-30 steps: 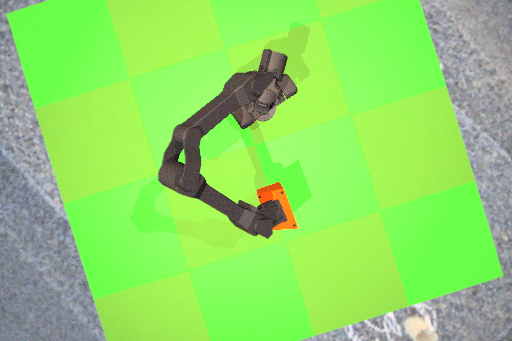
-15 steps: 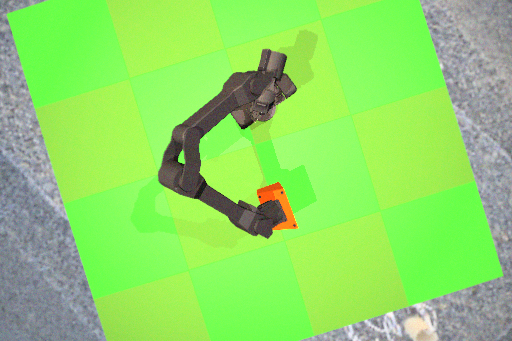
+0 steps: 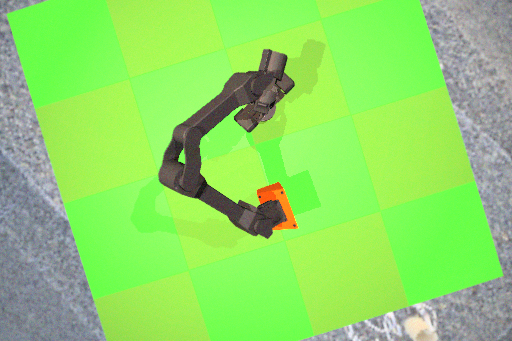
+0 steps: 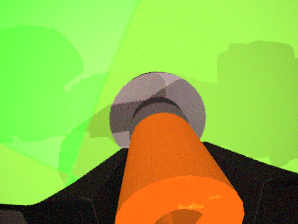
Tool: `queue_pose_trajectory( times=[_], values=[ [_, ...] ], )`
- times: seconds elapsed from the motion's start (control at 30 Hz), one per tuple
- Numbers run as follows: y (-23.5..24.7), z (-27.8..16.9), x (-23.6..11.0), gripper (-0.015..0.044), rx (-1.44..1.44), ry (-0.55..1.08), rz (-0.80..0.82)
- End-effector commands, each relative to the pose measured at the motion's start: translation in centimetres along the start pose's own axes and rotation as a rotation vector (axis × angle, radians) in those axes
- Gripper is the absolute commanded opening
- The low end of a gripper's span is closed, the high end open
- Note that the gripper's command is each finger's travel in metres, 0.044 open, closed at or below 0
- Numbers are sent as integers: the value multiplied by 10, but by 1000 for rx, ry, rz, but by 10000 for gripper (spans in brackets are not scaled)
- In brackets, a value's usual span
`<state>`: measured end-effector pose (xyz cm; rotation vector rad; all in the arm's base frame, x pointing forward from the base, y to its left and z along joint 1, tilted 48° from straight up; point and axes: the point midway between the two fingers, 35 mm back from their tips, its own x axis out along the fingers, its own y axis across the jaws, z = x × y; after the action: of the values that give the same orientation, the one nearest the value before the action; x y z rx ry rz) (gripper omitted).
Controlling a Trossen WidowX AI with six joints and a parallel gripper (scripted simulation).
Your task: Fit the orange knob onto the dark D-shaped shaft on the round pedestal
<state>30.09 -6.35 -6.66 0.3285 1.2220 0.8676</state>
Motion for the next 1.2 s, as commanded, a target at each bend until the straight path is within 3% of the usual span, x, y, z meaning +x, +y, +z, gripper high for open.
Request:
queue_pose_trajectory(
  times=[0.0,1.17],
  values=[
    [0,0,1,0,-10,-3,-1],
    [0,1,2,0,-219,-3,-1]
  ],
)
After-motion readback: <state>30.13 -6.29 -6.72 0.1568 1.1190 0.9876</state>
